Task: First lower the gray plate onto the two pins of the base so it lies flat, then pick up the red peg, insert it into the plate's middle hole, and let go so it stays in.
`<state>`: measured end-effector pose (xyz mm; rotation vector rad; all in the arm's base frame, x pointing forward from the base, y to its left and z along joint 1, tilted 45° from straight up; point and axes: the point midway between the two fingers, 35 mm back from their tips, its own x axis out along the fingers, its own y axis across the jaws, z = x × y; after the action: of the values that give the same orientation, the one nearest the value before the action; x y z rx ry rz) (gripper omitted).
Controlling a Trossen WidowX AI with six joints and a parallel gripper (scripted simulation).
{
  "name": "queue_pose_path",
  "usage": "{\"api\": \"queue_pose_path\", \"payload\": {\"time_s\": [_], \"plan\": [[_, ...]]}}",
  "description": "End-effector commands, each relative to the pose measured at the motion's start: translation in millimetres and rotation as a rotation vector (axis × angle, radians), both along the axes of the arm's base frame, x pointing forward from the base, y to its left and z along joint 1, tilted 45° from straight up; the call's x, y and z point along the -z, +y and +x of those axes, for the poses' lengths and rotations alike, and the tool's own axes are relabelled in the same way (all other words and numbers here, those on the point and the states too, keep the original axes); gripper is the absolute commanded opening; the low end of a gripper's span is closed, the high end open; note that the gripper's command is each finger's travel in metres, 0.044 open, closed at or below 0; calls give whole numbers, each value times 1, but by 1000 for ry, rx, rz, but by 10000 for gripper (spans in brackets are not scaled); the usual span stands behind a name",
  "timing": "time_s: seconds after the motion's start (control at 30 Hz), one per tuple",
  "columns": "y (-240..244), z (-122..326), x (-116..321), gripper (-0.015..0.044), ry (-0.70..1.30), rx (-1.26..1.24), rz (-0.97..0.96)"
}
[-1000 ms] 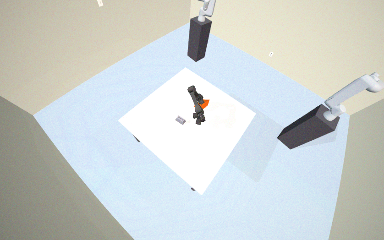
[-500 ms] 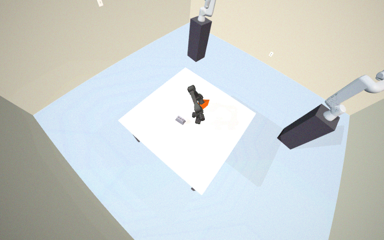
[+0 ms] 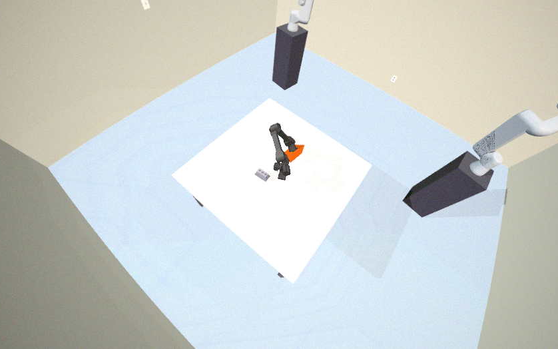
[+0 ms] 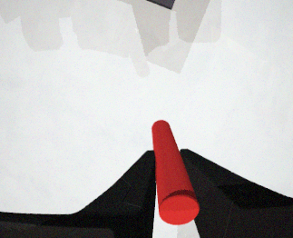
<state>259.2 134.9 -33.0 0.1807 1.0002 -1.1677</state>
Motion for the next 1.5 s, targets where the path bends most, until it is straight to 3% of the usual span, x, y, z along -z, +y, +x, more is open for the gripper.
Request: {"api": "queue_pose_path", "payload": {"time_s": [0.0,1.47], "plan": [[-5,8,-7,0,-1,-6,-1],[-85,78,-84,0,-7,-1,-18]]}}
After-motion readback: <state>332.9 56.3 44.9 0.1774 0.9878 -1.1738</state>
